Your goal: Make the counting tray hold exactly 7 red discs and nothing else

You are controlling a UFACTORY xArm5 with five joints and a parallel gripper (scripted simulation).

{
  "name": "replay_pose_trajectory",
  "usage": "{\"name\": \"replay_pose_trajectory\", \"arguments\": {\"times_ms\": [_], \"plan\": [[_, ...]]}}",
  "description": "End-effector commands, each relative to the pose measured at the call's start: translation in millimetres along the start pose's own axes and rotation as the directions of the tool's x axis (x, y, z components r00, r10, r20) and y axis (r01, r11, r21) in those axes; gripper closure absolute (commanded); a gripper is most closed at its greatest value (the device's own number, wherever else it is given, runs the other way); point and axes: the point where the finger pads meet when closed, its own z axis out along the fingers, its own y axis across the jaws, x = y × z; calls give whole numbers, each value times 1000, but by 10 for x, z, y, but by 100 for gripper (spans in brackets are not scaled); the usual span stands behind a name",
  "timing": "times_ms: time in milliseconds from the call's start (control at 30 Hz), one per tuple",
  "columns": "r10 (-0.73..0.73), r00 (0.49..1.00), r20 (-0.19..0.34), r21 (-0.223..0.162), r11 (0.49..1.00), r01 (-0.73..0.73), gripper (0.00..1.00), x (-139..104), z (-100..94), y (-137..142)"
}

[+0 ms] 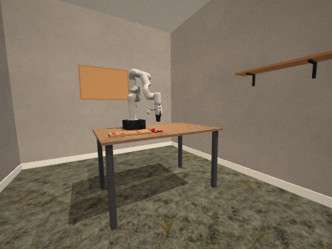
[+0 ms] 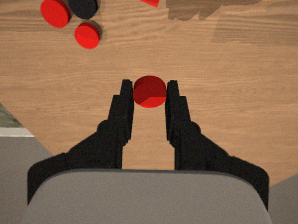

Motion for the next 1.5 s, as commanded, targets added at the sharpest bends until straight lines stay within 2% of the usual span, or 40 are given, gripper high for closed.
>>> {"name": "replay_pose_trajectory", "arguments": {"times_ms": [0,100,200,267,300,400,633,767,833,867,967,1233,1300,1467], "plan": [[0,1000,0,-1,1000,0,100,68,-38,-51],[0,1000,1,1,1000,0,100,380,-61,-280],[0,1000,2,1,1000,0,100,578,-74,-402],[0,1000,2,1,1000,0,100,578,-74,-402],[0,1000,3,2,1000,0,100,817,-89,-527],[0,1000,3,3,1000,0,100,1004,-100,-610],[0,1000,4,6,1000,0,100,1635,-135,-810],[0,1000,4,7,1000,0,100,2002,-153,-874],[0,1000,4,7,1000,0,100,2002,-153,-874],[0,1000,4,8,1000,0,100,2274,-167,-900],[0,1000,4,9,1000,0,100,2477,-177,-907],[0,1000,3,12,1000,0,100,3238,-212,-845],[0,1000,2,12,1000,0,100,3324,-216,-829],[0,1000,2,12,1000,0,100,3328,-197,-829]]}}
